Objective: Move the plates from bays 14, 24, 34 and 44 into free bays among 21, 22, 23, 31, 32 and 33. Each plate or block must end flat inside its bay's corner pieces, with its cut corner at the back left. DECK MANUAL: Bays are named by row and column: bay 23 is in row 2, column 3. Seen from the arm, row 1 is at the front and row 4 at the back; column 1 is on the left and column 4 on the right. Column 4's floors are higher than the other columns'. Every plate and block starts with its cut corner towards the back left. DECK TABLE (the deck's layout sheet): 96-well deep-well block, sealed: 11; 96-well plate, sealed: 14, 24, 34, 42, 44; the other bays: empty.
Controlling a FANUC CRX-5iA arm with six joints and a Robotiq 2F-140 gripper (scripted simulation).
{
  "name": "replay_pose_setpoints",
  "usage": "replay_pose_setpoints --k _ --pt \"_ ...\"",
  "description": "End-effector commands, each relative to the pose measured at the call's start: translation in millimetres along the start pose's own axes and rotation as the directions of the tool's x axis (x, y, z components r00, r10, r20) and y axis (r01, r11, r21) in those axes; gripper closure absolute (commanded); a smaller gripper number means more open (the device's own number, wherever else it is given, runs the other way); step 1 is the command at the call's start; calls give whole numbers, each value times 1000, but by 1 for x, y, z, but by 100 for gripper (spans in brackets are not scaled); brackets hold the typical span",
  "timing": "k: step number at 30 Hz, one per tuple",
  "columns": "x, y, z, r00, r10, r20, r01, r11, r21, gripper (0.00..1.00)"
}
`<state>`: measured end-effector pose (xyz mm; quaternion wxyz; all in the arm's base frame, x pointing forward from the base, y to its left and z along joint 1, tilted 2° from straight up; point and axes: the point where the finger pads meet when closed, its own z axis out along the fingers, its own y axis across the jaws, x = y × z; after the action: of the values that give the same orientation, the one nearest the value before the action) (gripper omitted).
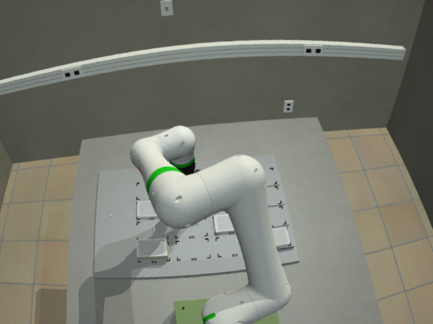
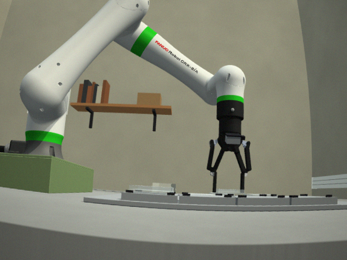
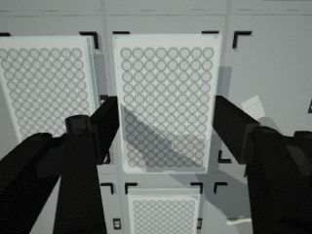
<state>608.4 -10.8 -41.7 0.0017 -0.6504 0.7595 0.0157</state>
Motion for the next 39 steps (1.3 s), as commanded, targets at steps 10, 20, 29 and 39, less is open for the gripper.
replay_pose_setpoints --k 10,20,29,39 --pt "0 -1 -1 1000 0 0 0 1000 2 90" --pt "0 -1 1 1000 0 0 0 1000 2 90" --pt "0 -1 4 1000 0 0 0 1000 2 90" --pt "0 -1 7 1000 0 0 0 1000 2 90"
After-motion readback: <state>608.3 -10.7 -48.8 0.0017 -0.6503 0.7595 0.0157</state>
